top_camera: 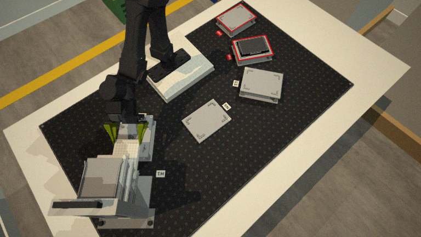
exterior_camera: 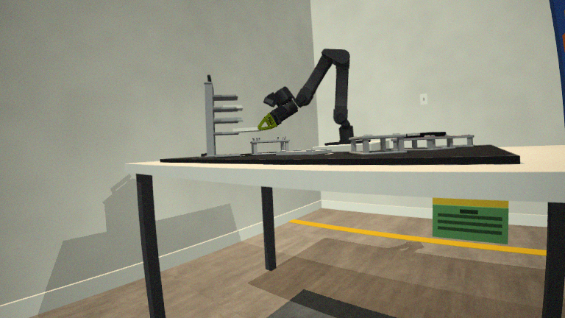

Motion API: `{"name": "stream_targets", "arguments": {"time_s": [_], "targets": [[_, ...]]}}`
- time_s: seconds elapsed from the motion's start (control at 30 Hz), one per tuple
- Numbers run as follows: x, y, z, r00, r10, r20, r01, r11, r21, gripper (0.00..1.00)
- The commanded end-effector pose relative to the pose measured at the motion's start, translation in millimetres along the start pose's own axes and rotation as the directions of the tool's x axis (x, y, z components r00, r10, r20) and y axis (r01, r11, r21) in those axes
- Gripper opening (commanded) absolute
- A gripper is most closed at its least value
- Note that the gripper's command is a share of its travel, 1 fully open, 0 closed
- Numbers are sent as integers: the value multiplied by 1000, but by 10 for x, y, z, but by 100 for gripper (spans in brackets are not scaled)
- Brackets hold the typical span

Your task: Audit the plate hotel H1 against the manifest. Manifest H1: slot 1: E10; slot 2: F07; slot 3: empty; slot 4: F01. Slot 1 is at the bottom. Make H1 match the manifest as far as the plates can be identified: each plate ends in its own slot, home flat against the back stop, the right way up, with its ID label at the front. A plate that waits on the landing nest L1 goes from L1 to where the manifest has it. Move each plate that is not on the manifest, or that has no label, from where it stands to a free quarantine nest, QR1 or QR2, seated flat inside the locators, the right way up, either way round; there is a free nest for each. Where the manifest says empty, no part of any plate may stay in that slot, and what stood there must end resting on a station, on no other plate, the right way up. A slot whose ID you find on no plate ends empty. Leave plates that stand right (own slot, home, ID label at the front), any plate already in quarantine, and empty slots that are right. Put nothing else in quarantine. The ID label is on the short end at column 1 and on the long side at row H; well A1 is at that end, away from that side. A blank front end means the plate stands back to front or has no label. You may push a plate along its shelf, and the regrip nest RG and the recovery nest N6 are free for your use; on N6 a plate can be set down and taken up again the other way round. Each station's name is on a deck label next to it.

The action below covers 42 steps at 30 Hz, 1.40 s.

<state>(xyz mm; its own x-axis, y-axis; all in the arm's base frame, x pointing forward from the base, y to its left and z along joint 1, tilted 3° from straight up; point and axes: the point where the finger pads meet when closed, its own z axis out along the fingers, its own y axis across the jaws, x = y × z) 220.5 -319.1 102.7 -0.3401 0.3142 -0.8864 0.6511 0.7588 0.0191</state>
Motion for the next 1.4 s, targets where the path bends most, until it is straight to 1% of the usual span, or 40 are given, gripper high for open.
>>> {"name": "stream_targets", "arguments": {"time_s": [0.0,1.37], "targets": [[-85,-10,9,1000,-7,19,7,1000,3,86],[-159,-9,229,1000,-7,19,7,1000,3,86]]}}
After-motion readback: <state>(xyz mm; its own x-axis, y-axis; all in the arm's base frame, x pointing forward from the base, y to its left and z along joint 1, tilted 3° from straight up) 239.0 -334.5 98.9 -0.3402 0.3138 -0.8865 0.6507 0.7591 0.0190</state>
